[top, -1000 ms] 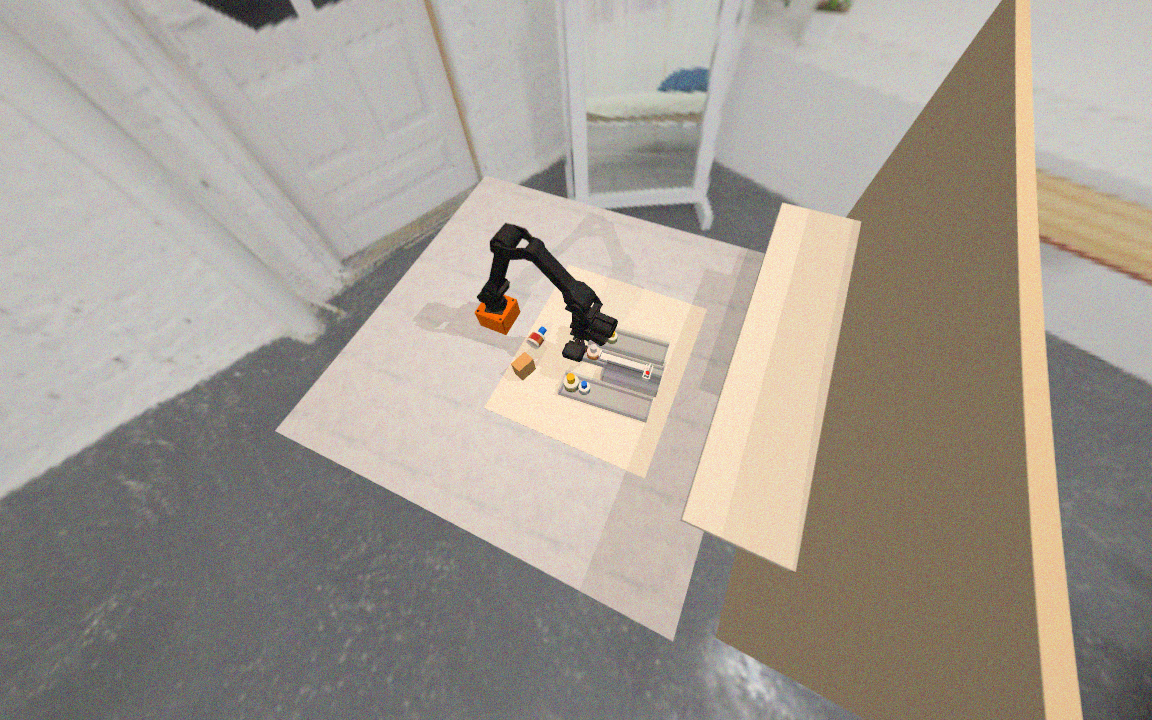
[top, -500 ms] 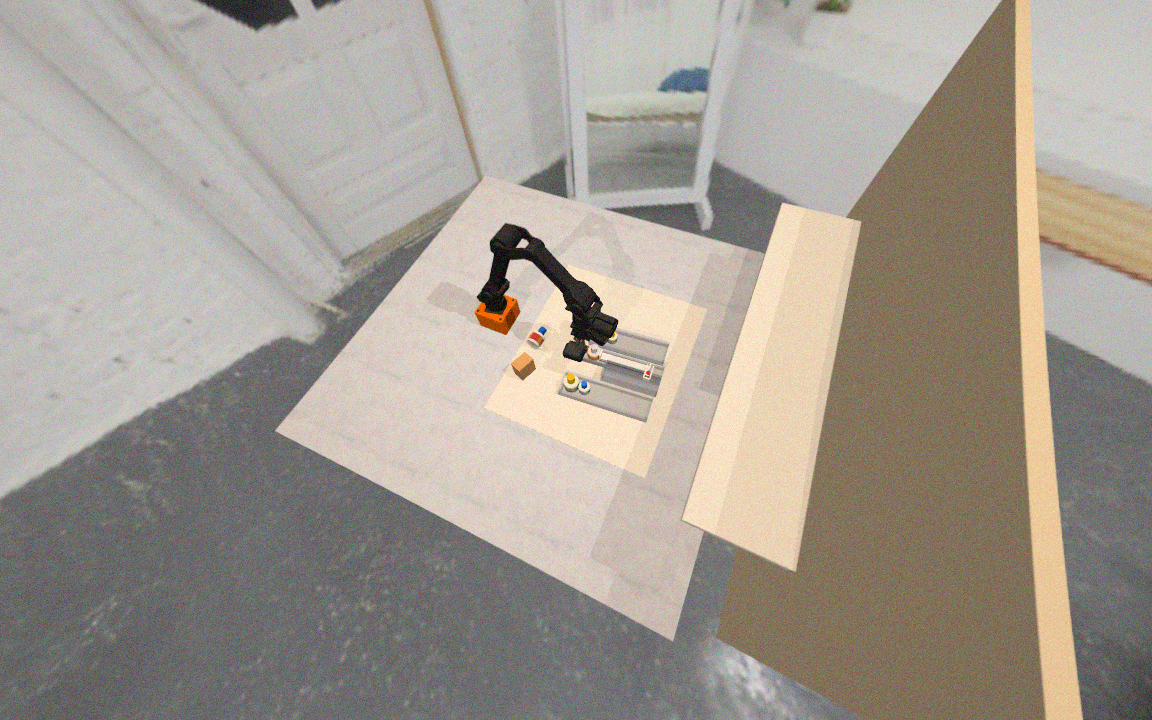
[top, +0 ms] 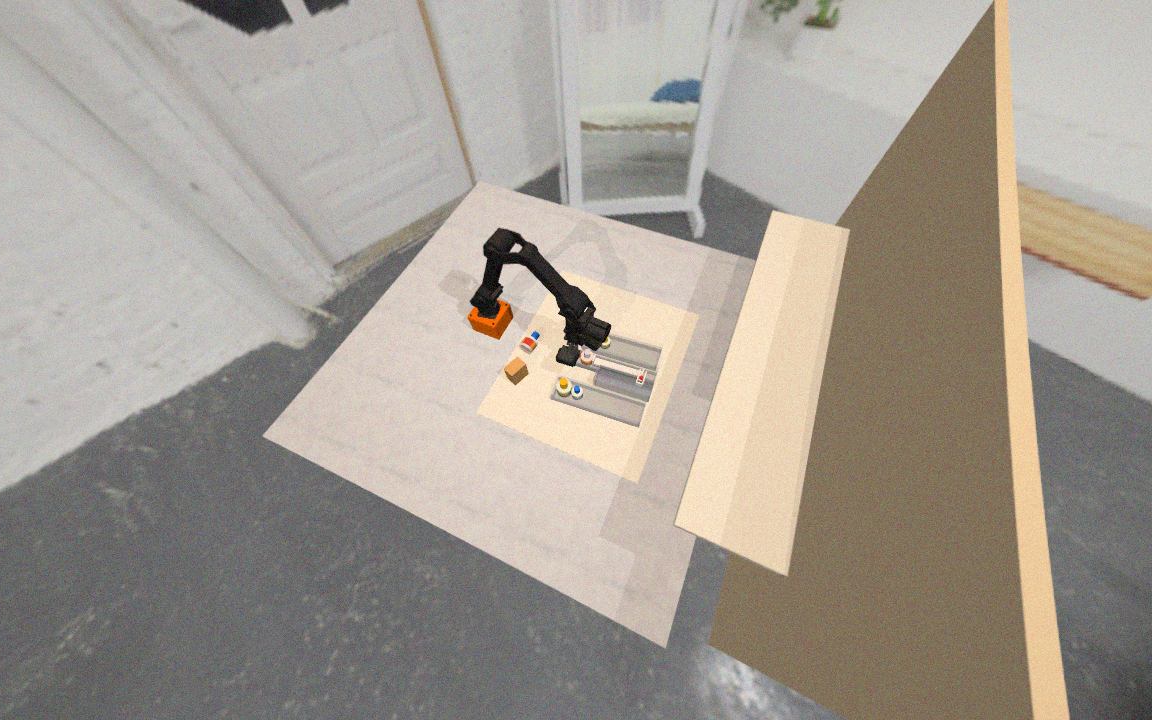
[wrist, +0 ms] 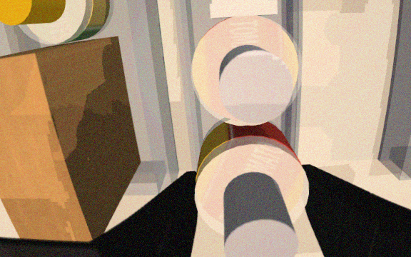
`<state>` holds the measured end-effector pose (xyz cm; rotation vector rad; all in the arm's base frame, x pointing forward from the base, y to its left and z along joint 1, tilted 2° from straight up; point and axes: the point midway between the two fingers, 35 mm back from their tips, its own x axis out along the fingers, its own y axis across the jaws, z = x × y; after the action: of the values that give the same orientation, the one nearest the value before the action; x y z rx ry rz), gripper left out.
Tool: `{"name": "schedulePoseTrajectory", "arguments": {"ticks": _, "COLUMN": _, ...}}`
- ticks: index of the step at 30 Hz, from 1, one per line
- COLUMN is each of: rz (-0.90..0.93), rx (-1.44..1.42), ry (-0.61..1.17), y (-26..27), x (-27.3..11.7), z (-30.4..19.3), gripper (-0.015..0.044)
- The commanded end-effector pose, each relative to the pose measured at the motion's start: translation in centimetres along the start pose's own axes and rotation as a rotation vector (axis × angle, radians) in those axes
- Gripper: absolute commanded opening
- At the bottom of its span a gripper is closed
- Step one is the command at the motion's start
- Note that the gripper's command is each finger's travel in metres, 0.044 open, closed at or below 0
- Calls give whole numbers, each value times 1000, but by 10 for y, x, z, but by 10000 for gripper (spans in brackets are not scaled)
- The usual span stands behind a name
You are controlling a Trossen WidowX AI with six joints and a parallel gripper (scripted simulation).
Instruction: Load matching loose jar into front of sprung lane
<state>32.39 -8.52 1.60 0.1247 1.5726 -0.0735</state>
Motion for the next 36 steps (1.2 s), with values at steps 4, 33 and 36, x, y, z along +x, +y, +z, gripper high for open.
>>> {"name": "schedulePoseTrajectory", "arguments": {"ticks": 4, "rz": -6, "rx": 3, "ry": -37, "y": -1, "x": -5, "z": 10, "gripper": 0}}
{"name": "schedulePoseTrajectory", "arguments": {"ticks": 33, "rz": -6, "rx": 3, "ry": -37, "y": -1, "x": -5, "z": 13, "gripper": 0}}
{"name": "schedulePoseTrajectory", "arguments": {"ticks": 36, "rz": -6, "rx": 3, "ry": -37, "y": -1, "x": -5, "z": 13, "gripper": 0}}
